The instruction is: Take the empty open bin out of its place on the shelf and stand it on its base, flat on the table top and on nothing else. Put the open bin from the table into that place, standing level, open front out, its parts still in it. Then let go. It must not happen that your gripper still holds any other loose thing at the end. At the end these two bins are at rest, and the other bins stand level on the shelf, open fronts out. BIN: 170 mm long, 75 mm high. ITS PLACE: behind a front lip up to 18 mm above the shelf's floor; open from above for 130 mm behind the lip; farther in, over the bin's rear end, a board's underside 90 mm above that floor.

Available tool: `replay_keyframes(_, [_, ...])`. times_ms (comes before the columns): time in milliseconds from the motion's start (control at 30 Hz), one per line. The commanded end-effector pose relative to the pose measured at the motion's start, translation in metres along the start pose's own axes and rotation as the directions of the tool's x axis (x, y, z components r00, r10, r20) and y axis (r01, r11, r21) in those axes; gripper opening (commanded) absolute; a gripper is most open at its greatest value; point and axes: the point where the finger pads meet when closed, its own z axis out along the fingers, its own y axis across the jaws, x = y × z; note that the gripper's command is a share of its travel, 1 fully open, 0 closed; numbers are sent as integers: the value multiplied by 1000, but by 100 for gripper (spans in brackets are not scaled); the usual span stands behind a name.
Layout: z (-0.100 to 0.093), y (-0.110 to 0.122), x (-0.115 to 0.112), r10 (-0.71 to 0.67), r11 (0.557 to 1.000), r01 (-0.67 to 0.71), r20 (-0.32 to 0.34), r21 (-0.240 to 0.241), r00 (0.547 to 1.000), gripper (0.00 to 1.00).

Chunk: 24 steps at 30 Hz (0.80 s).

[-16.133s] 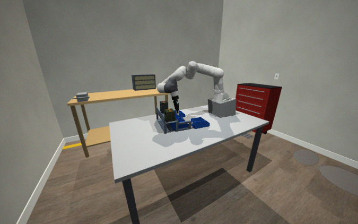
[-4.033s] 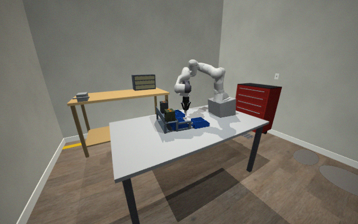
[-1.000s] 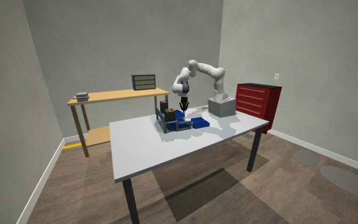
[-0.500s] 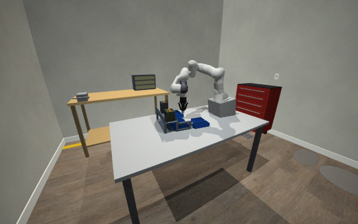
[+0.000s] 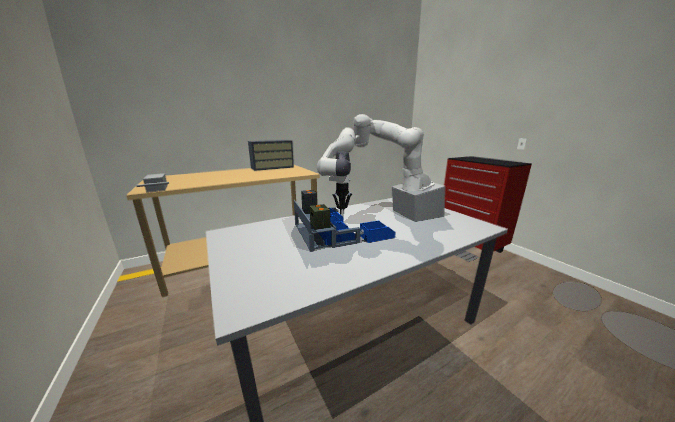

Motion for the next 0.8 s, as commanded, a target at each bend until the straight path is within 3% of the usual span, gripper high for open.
replay_keyframes(0, [0, -2, -1, -29, 1000, 29, 0, -10, 1000, 0])
replay_keyframes(767, [0, -19, -2, -29, 1000, 29, 0, -10, 1000, 0])
